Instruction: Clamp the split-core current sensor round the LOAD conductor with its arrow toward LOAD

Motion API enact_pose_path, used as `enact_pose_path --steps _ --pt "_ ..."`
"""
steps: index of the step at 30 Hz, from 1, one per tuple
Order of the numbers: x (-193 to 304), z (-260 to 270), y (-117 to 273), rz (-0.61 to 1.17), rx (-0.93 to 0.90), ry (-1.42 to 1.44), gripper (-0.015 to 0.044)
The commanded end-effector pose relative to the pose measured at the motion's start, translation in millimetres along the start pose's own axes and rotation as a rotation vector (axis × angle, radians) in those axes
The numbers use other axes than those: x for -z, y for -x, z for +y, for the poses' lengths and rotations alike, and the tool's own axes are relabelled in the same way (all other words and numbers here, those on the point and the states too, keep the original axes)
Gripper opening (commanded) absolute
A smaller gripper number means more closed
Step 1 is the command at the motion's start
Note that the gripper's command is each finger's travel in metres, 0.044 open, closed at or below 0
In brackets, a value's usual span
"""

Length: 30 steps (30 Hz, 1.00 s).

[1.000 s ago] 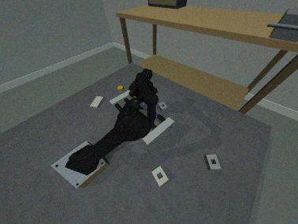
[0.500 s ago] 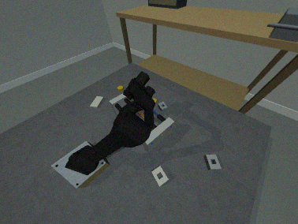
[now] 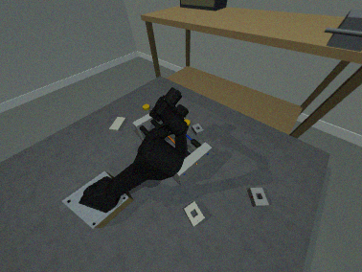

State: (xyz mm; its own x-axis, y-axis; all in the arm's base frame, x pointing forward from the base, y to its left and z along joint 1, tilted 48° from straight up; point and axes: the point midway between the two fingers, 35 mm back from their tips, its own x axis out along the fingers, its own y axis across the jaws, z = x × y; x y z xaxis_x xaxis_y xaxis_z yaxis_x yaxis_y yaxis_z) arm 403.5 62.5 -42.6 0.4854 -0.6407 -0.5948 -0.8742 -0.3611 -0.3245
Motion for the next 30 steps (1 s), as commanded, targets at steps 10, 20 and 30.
enact_pose_path --steps 10,20,30 --pt "0.1 -0.1 0.2 0.000 0.000 0.000 0.0270" --pt "0.1 -0.1 0.2 0.000 0.000 0.000 0.0270" --pt "0.1 -0.1 0.2 0.000 0.000 0.000 0.0270"
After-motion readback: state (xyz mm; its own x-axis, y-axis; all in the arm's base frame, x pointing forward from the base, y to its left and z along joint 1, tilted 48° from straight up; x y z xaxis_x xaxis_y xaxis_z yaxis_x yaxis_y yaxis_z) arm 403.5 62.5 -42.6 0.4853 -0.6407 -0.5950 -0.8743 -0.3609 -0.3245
